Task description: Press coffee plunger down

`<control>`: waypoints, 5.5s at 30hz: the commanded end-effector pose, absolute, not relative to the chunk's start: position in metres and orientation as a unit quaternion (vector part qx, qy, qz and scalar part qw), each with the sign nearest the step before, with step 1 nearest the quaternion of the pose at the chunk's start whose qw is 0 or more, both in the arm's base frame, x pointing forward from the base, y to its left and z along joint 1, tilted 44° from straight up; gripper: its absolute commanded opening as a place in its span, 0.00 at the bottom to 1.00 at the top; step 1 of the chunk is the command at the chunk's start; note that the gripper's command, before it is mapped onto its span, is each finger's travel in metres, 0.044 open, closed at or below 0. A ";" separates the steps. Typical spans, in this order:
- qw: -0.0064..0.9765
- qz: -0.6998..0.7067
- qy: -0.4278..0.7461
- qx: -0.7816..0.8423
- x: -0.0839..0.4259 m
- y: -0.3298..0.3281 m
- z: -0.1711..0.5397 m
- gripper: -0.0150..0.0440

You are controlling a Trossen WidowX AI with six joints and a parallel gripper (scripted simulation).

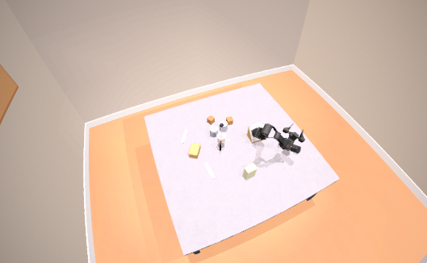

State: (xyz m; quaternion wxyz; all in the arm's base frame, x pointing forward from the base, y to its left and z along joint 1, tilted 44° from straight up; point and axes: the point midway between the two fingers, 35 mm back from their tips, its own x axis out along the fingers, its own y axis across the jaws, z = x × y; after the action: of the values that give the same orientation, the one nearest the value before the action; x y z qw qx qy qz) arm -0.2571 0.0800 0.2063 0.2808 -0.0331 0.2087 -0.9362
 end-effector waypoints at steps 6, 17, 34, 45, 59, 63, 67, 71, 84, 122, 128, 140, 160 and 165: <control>0.015 -0.984 0.166 0.057 -0.205 0.206 0.231 1.00; -0.286 -0.947 0.090 0.119 -0.075 0.298 0.258 1.00; -0.606 -0.778 0.043 0.162 0.144 0.288 0.286 1.00; -0.751 -0.640 -0.011 0.161 0.245 0.216 0.300 1.00; -0.866 -0.473 -0.142 0.076 0.317 0.091 0.274 1.00; -0.895 -0.403 -0.193 0.015 0.325 0.032 0.256 1.00; -0.915 -0.329 -0.228 -0.050 0.323 -0.029 0.242 1.00; -0.927 -0.254 -0.249 -0.121 0.310 -0.088 0.230 1.00; -0.903 -0.010 -0.220 -0.368 0.208 -0.241 0.203 1.00; -0.900 0.002 -0.217 -0.379 0.233 -0.202 0.148 1.00; -0.900 0.002 -0.215 -0.379 0.242 -0.200 0.145 1.00; -0.900 0.002 -0.213 -0.379 0.246 -0.198 0.145 0.64; -0.900 0.002 -0.214 -0.379 0.247 -0.197 0.141 0.46; -0.900 0.002 -0.215 -0.379 0.249 -0.193 0.135 0.46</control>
State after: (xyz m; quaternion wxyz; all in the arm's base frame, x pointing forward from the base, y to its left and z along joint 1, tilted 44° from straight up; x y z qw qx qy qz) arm 0.2472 -0.1981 0.1430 0.9021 0.3779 0.2083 -0.0012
